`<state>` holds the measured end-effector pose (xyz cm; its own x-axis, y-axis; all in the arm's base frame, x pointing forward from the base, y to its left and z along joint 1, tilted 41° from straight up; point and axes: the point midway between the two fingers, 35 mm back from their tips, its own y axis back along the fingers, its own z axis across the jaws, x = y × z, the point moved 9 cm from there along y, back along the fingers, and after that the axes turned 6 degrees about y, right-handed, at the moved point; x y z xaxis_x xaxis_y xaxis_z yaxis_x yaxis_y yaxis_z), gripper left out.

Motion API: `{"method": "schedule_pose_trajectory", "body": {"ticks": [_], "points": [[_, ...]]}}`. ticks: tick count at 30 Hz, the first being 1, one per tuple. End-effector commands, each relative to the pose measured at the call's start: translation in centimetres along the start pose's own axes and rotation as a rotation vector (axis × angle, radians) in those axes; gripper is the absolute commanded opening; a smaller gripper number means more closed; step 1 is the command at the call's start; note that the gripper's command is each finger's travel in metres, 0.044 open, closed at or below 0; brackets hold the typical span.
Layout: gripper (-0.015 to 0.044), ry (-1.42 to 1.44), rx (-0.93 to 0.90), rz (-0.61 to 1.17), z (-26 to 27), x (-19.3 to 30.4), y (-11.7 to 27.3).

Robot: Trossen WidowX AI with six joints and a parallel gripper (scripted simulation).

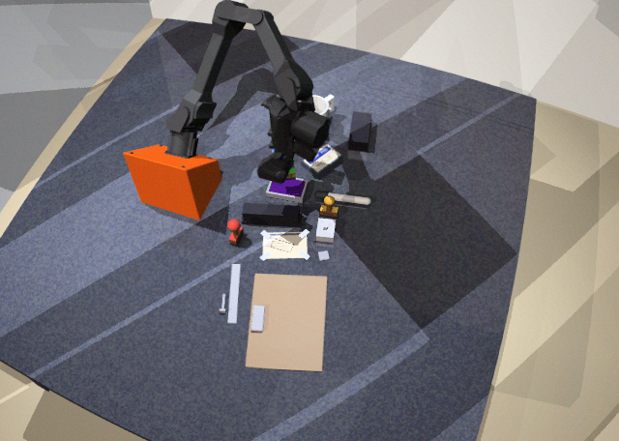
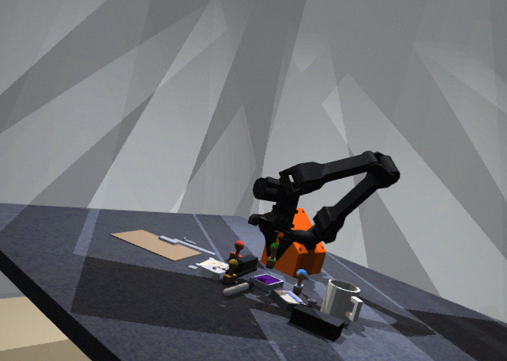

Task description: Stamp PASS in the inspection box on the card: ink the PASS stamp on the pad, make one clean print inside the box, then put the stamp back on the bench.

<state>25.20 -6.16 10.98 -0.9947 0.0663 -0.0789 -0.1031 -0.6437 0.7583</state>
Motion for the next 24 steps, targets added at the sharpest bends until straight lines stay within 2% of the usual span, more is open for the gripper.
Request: {"method": "schedule_pose_trajectory", "body": {"ticks": [1,24], "points": [[0.0000,-0.004,-0.004,-0.002,0.0,0.0,-0.3],[0.0000,-0.002,-0.005,-0.002,0.0,0.0,-1.9]]}}
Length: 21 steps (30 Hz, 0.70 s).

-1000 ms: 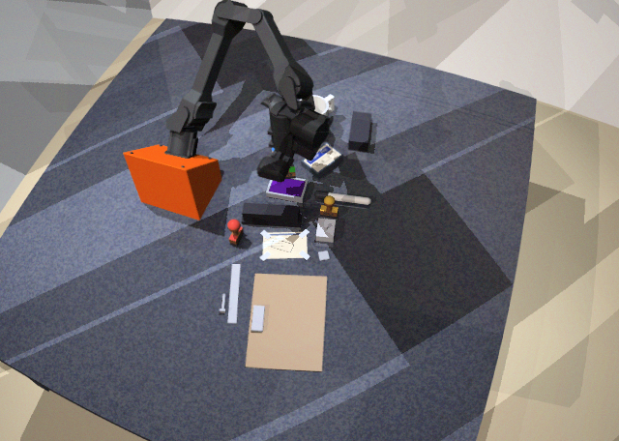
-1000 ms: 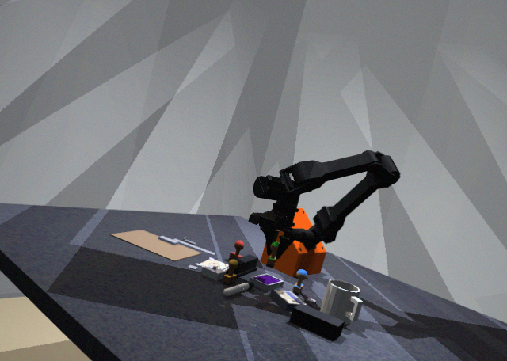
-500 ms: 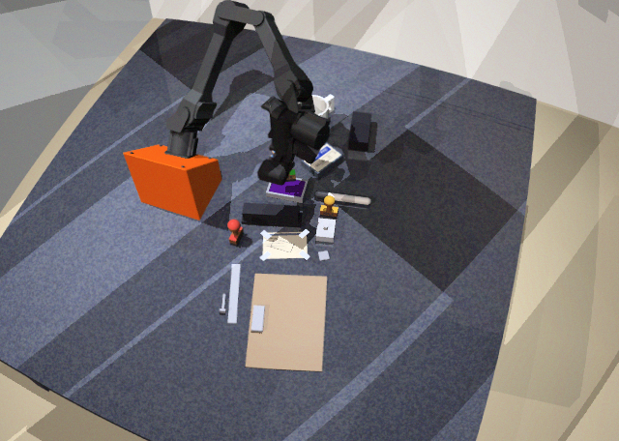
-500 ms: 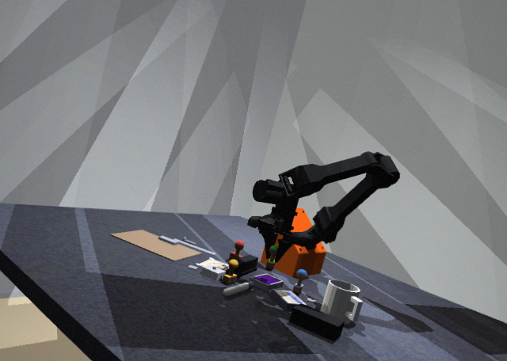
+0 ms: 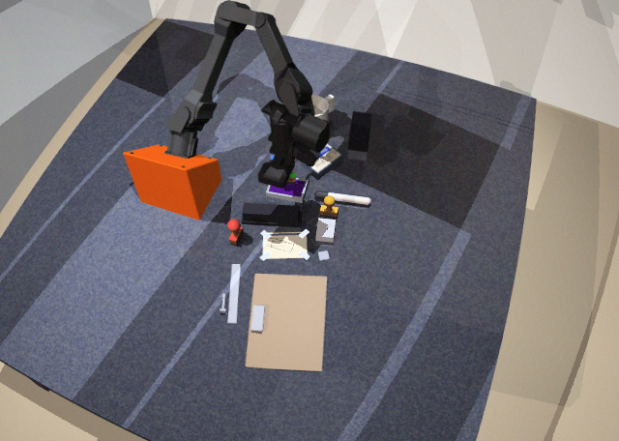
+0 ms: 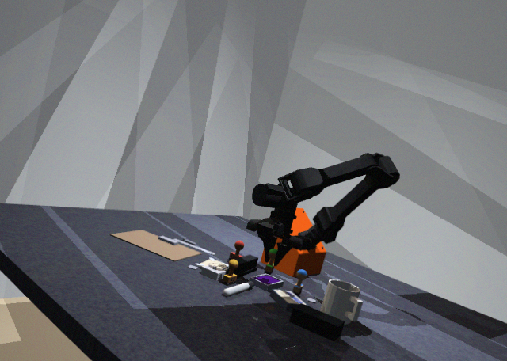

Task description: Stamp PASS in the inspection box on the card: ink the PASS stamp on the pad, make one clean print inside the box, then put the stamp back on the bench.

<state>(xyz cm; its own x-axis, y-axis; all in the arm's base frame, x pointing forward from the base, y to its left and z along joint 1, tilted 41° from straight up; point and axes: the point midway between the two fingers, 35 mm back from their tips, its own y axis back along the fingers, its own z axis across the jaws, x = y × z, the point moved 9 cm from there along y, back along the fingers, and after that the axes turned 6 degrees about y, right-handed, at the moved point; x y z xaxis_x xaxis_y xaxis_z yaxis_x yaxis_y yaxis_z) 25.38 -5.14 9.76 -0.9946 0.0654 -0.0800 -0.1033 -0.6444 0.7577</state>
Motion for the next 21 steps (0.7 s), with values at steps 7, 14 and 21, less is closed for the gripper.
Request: {"method": "schedule_pose_trajectory", "body": {"ticks": [7,14,21], "points": [[0.0000,-0.003,-0.004,-0.001,0.0,0.1,-0.7],[0.0000,-0.003,-0.005,-0.001,0.0,0.1,-1.2],[0.0000,-0.003,-0.006,-0.001,0.0,0.1,-1.6]]}}
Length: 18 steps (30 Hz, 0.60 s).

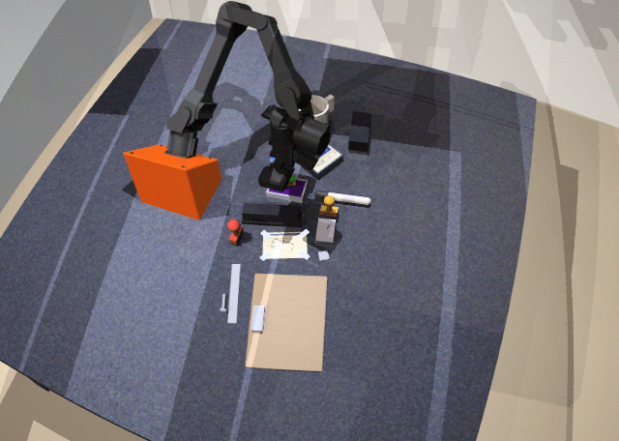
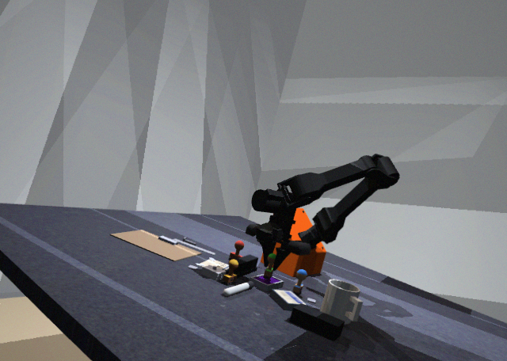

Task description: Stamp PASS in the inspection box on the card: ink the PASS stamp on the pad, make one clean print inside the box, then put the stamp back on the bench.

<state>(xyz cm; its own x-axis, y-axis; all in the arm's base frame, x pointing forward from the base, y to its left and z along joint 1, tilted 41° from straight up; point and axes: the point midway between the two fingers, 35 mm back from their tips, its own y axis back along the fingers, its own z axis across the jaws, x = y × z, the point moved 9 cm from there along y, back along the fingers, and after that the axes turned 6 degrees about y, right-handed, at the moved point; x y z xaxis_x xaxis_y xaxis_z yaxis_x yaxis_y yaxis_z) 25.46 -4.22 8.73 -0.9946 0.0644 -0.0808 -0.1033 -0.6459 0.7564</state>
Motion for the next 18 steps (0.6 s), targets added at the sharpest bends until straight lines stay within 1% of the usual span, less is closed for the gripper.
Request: {"method": "schedule_pose_trajectory", "body": {"ticks": [1,18], "points": [[0.0000,-0.004,-0.004,-0.001,-0.01,0.08,-0.32],[0.0000,0.000,-0.005,-0.001,0.00,0.11,-0.76]]}}
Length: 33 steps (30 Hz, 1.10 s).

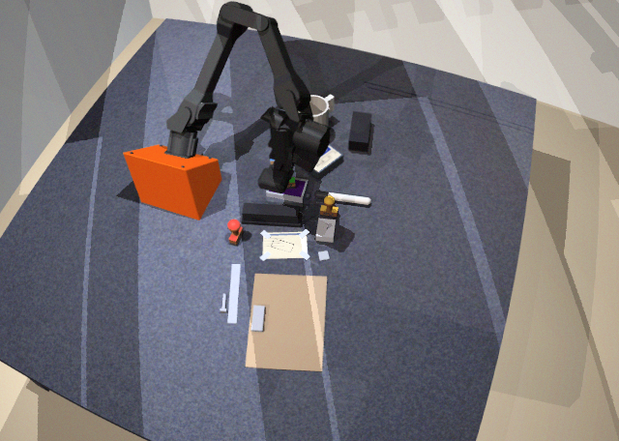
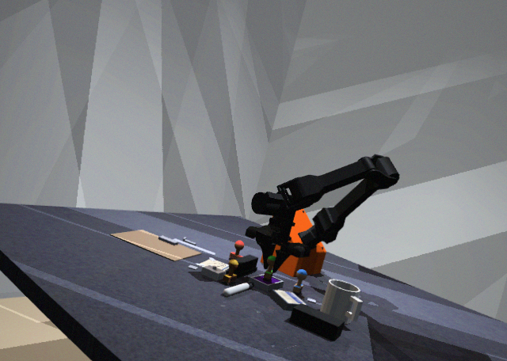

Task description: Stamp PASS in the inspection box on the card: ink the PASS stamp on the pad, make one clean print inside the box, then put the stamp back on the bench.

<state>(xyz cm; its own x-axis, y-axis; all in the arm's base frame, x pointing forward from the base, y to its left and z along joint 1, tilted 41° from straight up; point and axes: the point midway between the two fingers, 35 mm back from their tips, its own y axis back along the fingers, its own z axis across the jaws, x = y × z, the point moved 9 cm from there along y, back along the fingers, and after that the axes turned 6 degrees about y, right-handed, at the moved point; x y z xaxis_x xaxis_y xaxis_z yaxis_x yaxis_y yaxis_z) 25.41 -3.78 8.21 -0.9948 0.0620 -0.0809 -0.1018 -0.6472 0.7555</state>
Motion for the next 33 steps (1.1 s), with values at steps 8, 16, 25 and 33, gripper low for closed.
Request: {"method": "schedule_pose_trajectory", "body": {"ticks": [8,16,25,33], "points": [[0.0000,-0.002,-0.003,-0.003,0.00,-0.01,-0.24],[0.0000,-0.002,-0.003,-0.003,0.00,-0.01,-0.29],[0.0000,-0.002,-0.003,-0.003,0.00,-0.01,-0.39],[0.0000,-0.002,-0.003,-0.003,0.00,-0.01,-0.39]]}}
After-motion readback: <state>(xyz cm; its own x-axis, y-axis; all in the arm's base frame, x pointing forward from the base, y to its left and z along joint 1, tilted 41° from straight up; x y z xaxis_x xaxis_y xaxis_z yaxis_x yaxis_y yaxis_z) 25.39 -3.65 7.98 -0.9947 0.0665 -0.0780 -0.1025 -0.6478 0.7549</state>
